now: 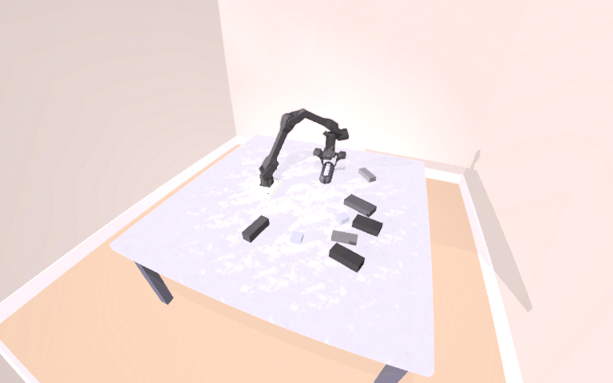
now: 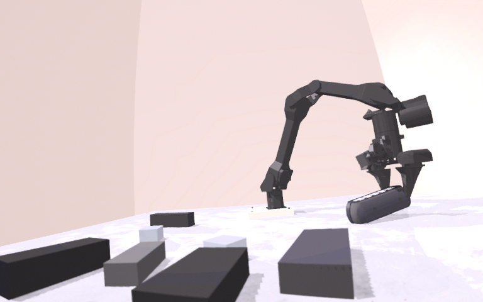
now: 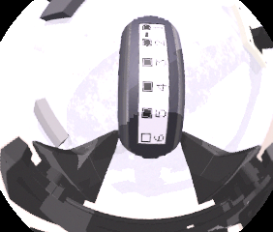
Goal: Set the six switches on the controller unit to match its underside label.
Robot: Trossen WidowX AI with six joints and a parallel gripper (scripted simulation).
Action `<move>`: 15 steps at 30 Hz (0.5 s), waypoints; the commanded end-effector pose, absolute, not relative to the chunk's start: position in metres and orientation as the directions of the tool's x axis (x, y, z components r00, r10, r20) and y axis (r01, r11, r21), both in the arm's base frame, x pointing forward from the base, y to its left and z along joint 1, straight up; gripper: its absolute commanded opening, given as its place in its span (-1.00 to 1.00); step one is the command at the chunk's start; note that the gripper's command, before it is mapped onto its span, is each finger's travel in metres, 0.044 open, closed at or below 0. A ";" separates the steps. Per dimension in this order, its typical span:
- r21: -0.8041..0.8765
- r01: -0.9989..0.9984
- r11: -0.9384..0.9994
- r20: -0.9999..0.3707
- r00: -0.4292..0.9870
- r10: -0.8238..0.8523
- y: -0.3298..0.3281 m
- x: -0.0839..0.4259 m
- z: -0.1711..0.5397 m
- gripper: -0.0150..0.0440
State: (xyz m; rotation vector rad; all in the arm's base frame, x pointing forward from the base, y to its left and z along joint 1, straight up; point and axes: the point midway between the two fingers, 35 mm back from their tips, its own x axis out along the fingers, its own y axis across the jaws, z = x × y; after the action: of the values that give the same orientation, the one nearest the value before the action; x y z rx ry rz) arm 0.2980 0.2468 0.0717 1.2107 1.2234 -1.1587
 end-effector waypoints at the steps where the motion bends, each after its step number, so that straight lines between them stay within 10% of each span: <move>1: 0.028 0.999 0.036 -0.999 0.028 0.021 0.246 0.299 0.076 0.65; 15: 0.029 0.999 0.036 -0.999 0.028 0.020 0.240 0.299 0.086 0.65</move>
State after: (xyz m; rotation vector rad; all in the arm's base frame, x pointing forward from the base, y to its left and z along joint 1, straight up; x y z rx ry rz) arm 0.2980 0.2413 0.0820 1.2096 1.2233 -1.1589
